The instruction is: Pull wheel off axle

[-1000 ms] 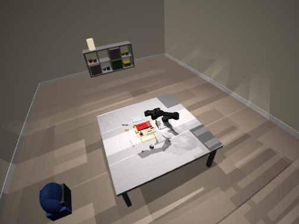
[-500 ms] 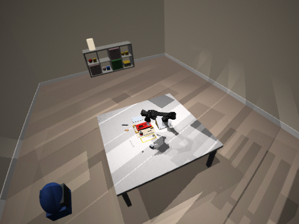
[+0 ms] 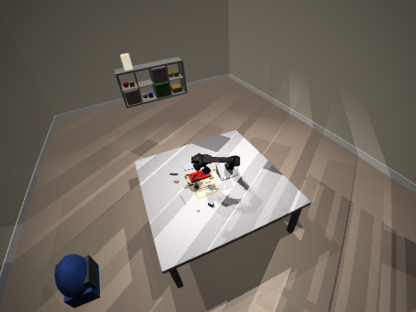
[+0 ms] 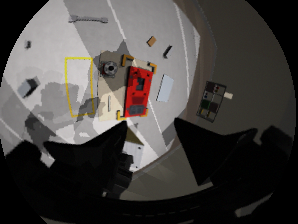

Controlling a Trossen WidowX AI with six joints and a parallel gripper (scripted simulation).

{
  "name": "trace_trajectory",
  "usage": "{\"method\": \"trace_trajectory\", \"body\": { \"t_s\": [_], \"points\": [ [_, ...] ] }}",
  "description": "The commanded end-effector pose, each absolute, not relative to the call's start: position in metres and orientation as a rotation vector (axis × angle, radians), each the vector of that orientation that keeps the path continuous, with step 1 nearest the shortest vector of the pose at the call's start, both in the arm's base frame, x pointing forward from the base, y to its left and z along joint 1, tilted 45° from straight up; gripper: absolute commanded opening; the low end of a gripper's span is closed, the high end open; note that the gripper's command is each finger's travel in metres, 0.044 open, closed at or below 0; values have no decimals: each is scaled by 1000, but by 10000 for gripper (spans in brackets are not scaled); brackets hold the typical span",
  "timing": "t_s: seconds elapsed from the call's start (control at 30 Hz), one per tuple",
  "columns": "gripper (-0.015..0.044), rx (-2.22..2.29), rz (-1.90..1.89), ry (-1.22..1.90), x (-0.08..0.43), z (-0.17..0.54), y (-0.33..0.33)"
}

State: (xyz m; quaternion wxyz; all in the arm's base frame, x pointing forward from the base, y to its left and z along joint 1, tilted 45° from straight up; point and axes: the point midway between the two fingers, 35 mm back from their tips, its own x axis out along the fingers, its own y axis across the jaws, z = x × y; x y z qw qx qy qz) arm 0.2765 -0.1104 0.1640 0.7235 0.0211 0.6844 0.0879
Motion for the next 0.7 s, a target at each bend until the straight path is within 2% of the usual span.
{"method": "trace_trajectory", "body": {
  "t_s": [0.0, 0.67],
  "points": [
    [300, 963, -196, 1567, 323, 122, -72],
    [300, 1850, -728, 1664, 355, 86, -36]
  ]
}}
